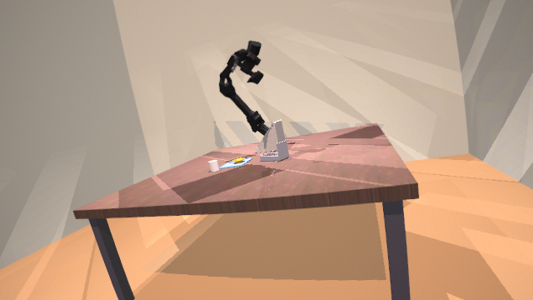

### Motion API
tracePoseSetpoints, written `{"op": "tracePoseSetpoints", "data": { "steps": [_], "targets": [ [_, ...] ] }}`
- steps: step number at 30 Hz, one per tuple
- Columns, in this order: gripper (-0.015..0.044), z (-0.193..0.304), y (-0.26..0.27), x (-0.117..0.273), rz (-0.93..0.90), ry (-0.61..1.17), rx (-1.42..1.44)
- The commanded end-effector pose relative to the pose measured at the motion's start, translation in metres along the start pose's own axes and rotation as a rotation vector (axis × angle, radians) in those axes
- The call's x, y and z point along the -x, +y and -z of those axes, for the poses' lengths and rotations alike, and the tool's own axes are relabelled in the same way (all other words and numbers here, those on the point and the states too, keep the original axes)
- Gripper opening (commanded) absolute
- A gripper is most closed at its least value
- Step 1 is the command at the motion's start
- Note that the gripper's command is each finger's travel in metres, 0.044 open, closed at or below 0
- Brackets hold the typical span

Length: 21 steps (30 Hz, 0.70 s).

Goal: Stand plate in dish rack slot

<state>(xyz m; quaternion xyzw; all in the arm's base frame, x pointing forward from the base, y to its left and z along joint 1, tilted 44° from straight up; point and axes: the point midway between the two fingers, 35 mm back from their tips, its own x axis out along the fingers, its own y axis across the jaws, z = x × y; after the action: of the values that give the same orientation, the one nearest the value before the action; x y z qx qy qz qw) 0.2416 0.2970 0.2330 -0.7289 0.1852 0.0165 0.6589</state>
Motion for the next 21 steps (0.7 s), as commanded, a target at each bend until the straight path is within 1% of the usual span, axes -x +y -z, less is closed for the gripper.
{"op": "tracePoseSetpoints", "data": {
  "steps": [1, 9, 21],
  "targets": [
    [0.0400, 0.001, 0.000, -0.001, -0.003, 0.002, -0.002],
    [0.0400, 0.027, 0.011, -0.040, -0.116, 0.120, -0.102],
    [0.0400, 0.081, 0.030, -0.089, -0.284, 0.348, -0.293]
  ]
}}
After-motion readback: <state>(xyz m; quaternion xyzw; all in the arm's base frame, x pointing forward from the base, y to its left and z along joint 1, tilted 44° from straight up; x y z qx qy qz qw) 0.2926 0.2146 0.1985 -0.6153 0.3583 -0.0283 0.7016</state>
